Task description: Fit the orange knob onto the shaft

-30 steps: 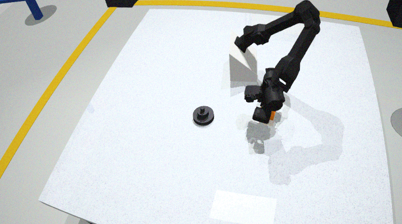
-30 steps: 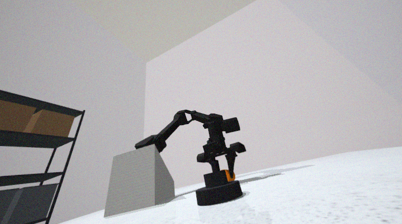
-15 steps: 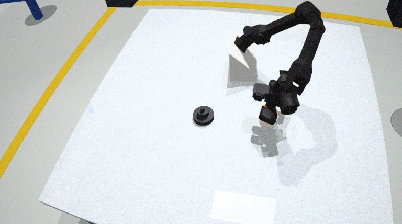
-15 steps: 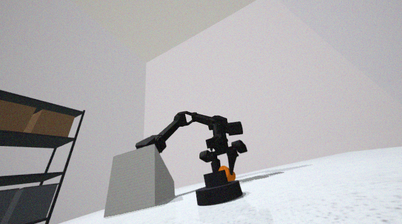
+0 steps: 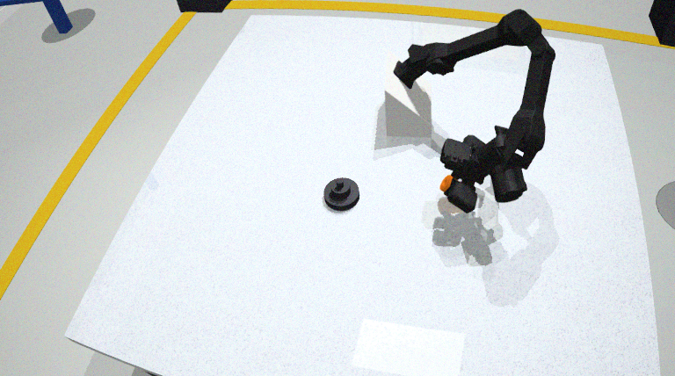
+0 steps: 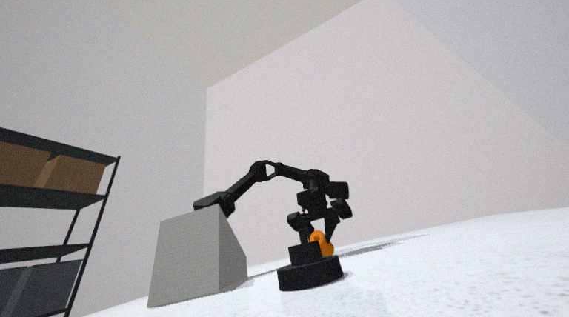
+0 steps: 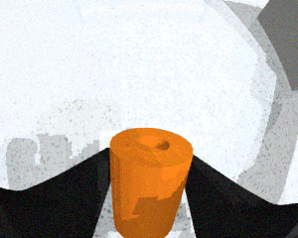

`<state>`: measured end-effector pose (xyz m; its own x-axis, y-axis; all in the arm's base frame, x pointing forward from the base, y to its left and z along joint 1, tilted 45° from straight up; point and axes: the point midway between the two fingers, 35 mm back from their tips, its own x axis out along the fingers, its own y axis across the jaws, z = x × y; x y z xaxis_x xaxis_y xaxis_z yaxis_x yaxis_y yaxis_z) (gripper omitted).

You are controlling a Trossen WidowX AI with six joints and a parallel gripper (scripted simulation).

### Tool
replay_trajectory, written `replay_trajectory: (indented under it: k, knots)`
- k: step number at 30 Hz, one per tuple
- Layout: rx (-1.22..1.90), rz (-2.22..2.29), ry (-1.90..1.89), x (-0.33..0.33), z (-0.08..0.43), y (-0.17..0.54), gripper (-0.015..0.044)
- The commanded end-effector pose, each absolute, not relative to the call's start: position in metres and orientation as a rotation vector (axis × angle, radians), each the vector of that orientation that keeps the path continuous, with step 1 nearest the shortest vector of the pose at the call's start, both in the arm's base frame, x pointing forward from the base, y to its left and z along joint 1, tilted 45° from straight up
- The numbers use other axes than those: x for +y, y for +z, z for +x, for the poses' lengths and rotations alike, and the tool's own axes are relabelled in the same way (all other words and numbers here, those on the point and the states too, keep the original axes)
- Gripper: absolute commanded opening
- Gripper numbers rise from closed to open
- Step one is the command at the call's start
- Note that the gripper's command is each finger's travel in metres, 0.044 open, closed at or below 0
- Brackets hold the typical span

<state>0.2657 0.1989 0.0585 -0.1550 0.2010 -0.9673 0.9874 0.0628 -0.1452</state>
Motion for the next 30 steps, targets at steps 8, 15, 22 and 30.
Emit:
replay_trajectory:
  k: [8,15,22,30]
  knots:
    - [1.350,1.099,-1.265,0.207,0.267,0.068,0.0179]
    - [1.260,1.007,-1.310,0.212,0.267,0.074,0.0179]
    - [1.169,0.914,-1.350,0.219,0.267,0.079,0.0179]
    - [1.065,0.806,-1.390,0.227,0.267,0.084,0.0179]
